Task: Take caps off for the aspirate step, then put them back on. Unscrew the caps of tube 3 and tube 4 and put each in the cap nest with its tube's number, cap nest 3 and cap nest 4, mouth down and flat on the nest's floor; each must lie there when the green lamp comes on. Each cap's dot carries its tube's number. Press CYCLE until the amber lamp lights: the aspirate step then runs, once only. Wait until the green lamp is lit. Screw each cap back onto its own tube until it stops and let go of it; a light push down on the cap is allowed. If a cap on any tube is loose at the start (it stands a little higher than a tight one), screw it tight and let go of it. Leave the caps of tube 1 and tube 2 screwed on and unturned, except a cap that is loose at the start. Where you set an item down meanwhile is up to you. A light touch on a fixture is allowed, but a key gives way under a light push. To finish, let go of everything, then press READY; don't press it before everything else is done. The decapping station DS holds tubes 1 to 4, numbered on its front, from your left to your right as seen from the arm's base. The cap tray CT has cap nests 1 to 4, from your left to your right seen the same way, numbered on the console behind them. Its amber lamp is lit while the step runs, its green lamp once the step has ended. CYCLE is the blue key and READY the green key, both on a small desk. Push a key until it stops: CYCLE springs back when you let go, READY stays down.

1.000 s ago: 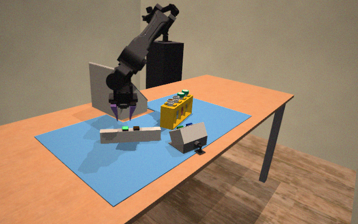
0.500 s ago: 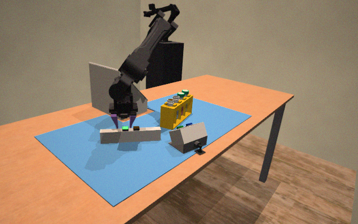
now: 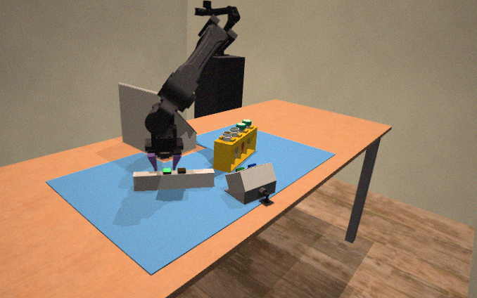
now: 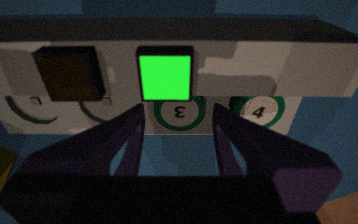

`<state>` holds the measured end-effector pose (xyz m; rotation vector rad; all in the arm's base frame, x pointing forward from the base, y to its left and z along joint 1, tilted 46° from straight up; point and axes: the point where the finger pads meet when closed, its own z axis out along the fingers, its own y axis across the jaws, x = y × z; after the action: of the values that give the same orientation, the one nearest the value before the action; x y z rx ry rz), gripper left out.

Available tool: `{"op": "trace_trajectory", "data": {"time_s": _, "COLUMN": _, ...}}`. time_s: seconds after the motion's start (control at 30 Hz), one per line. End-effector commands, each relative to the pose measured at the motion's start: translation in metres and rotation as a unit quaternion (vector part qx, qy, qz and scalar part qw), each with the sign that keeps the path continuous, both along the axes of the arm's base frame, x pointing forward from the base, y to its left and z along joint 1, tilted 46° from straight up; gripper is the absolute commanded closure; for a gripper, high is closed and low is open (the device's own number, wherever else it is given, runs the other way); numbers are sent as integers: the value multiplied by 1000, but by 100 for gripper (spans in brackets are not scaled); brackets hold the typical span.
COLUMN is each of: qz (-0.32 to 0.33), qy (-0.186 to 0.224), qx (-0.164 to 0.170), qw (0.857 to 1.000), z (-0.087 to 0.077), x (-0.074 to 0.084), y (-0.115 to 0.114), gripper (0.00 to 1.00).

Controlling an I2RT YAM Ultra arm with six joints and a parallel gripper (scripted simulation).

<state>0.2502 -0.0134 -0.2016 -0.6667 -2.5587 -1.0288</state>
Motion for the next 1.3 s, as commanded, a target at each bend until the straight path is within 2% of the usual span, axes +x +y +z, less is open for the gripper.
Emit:
{"op": "trace_trajectory", "data": {"time_s": 0.0, "qz": -5, "qy": -4, "qx": -3, "qw": 1000, "z": 0, "x": 3, "y": -3, "gripper": 53}}
{"op": "trace_trajectory", "data": {"time_s": 1.07, "qz": -5, "qy": -4, "qx": -3, "qw": 1000, "z": -4, "x": 1, "y": 2, "gripper": 53}}
{"op": "trace_trajectory", "data": {"time_s": 1.1, "qz": -5, "qy": -4, "qx": -3, "qw": 1000, "z": -4, "x": 1, "y": 2, "gripper": 100}}
{"op": "trace_trajectory", "data": {"time_s": 1.27, "qz": -5, "qy": -4, "qx": -3, "qw": 1000, "z": -4, "x": 1, "y": 2, "gripper": 100}}
